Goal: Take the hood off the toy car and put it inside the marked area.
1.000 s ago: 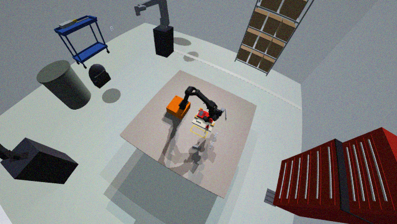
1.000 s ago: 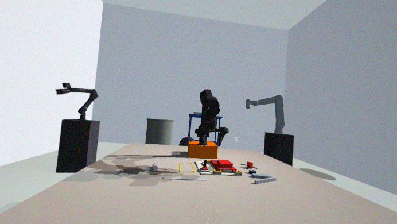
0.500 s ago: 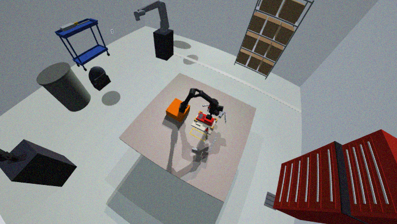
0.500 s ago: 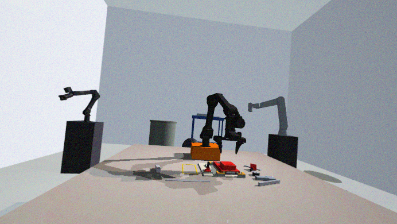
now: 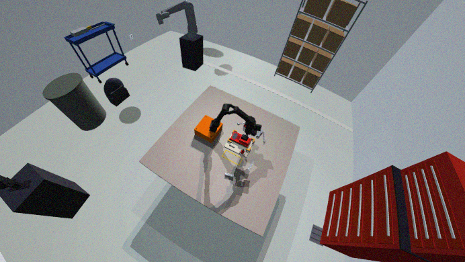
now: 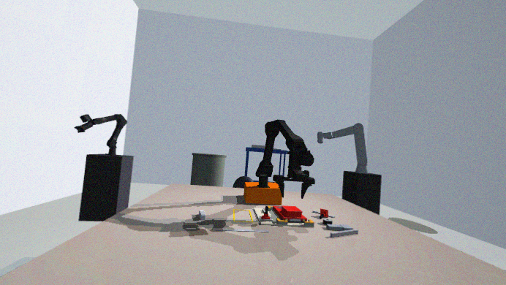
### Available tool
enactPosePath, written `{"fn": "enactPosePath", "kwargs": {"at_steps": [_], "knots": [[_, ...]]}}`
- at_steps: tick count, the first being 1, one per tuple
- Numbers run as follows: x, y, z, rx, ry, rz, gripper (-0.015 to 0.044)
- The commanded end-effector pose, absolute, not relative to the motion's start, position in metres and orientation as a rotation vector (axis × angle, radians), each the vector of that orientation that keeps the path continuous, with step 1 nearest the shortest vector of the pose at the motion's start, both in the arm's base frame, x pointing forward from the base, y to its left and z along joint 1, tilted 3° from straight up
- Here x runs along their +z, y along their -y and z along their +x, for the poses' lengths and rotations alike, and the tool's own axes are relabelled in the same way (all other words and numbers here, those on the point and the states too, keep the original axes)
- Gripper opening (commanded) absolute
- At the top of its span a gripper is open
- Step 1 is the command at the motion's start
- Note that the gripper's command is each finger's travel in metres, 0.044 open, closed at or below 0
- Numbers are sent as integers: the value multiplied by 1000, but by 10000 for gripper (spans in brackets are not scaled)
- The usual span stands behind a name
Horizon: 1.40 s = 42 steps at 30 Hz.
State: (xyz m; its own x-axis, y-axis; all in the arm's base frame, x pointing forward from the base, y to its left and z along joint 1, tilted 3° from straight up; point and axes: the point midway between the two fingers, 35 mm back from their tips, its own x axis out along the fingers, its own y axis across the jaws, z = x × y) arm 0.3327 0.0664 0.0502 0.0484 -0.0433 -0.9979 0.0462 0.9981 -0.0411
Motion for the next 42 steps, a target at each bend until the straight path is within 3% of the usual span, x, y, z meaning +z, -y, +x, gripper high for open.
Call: {"fn": "enactPosePath", "kwargs": {"at_steps": [1,42], "knots": [[46,-65,332,-69,-1524,-6,440],[15,-64,334,-69,-1524,-6,440]]}}
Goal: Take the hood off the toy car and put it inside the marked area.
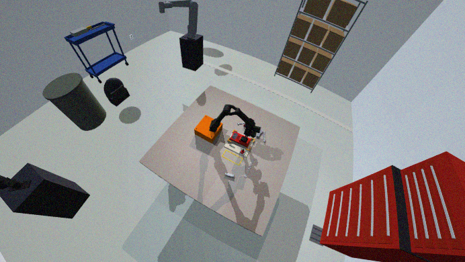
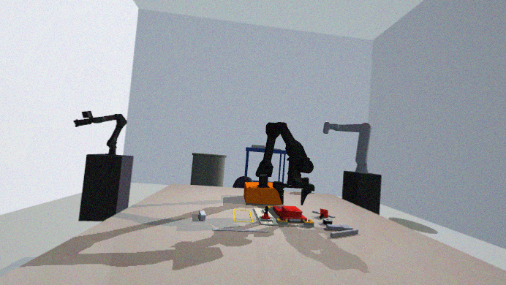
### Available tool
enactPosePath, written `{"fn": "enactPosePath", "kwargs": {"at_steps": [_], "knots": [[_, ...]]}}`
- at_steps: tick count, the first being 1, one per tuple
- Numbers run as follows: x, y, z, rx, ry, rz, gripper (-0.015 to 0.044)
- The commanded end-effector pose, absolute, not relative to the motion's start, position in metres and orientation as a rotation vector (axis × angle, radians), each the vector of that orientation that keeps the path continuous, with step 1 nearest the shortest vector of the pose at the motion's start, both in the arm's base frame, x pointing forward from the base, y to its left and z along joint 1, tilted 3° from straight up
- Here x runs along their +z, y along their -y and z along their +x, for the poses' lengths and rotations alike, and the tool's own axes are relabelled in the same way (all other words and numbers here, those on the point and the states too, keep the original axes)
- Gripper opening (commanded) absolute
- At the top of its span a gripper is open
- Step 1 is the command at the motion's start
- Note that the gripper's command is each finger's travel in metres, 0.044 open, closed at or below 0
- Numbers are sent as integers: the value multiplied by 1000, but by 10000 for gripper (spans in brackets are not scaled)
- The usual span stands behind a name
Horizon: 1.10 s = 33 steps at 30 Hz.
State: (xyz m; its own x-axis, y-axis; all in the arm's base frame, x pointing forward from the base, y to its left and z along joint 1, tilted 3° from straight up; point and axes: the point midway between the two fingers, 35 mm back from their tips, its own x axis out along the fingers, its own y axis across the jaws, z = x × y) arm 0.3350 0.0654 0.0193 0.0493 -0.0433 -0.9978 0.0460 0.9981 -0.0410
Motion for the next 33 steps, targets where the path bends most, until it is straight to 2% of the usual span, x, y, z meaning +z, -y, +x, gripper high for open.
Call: {"fn": "enactPosePath", "kwargs": {"at_steps": [1,33], "knots": [[15,-64,334,-69,-1524,-6,440],[-3,-64,333,-69,-1524,-6,440]]}}
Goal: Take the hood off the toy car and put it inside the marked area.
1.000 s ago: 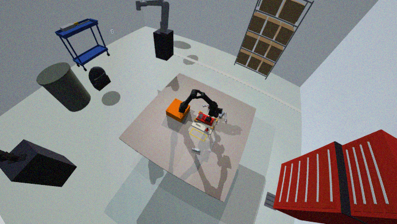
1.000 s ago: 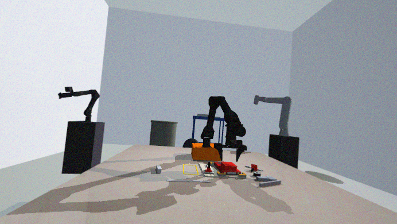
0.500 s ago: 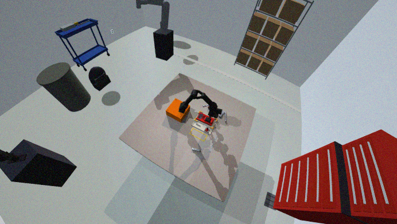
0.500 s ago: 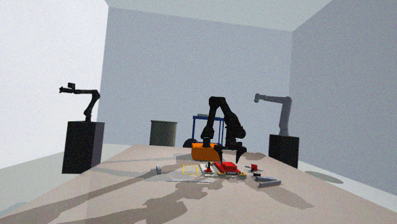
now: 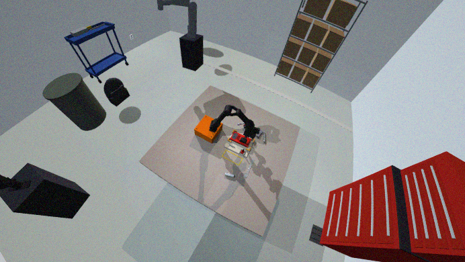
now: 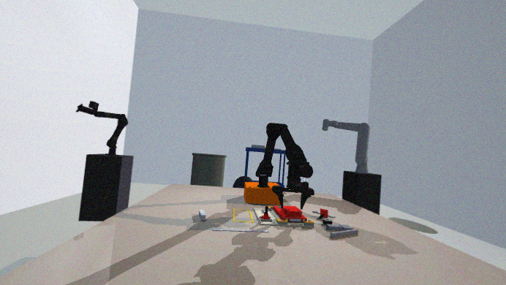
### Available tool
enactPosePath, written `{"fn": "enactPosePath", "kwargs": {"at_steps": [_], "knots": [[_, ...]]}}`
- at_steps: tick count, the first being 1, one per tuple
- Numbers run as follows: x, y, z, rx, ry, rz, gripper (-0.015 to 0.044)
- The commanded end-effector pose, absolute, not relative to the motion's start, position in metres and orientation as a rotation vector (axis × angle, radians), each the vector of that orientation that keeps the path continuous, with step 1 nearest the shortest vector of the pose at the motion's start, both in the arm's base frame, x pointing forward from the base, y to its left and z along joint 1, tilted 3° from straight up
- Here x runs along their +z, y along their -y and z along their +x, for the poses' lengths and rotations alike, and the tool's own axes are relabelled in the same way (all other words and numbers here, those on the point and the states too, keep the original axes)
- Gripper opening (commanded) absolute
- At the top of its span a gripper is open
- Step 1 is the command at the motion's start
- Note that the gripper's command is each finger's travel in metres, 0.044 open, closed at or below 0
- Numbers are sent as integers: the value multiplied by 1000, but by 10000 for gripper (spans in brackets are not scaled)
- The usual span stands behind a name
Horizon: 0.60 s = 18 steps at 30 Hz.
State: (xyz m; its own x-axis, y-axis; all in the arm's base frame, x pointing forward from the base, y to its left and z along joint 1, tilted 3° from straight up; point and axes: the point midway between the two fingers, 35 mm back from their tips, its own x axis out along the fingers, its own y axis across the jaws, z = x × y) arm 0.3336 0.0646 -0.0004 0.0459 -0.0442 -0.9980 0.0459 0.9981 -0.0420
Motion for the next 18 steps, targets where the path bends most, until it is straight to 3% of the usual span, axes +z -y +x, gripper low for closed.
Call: {"fn": "enactPosePath", "kwargs": {"at_steps": [1,18], "knots": [[-3,-64,333,-69,-1524,-6,440],[-12,-63,334,-69,-1524,-6,440]]}}
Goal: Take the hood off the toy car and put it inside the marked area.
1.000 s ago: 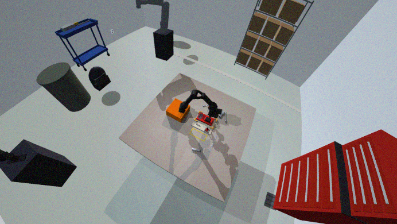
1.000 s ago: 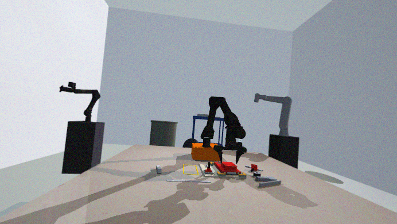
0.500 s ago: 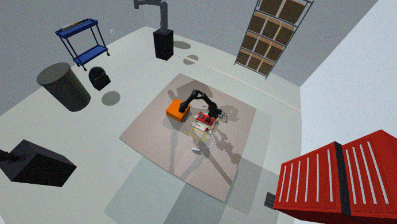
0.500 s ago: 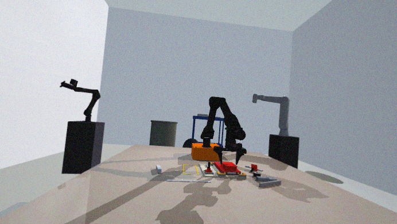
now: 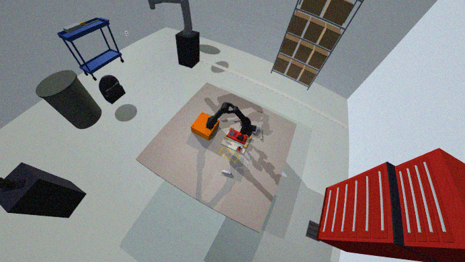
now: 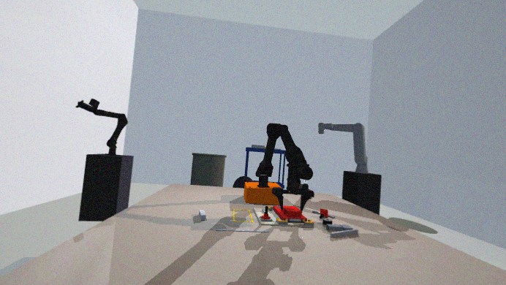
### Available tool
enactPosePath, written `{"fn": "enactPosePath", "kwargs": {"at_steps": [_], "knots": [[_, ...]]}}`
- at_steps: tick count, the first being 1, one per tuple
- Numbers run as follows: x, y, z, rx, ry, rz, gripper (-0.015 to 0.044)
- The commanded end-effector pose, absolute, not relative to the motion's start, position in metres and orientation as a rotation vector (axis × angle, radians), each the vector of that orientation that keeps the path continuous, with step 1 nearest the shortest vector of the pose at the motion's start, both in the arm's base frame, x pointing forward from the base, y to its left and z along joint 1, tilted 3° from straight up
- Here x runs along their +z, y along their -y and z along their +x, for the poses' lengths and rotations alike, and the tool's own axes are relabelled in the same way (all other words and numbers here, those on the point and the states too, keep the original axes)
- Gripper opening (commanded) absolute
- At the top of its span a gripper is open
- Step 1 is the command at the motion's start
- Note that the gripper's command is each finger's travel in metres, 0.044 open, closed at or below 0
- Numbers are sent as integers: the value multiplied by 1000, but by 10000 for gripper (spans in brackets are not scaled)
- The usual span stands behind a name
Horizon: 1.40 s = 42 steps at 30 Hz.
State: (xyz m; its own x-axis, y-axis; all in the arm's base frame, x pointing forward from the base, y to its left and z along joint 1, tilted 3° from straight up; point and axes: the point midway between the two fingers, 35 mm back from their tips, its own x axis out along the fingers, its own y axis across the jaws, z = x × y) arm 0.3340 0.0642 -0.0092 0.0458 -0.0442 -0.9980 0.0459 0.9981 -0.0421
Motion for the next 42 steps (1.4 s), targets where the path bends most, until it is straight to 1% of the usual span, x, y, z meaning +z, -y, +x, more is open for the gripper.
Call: {"fn": "enactPosePath", "kwargs": {"at_steps": [1,7,11,20,30,31,42], "knots": [[-12,-63,334,-69,-1524,-6,440],[-15,-63,334,-69,-1524,-6,440],[-13,-64,334,-69,-1523,1,335],[-13,-64,334,-69,-1523,1,275],[-8,-64,334,-69,-1523,1,12],[-7,-64,334,-69,-1523,1,0],[0,-65,334,-70,-1523,1,0]]}}
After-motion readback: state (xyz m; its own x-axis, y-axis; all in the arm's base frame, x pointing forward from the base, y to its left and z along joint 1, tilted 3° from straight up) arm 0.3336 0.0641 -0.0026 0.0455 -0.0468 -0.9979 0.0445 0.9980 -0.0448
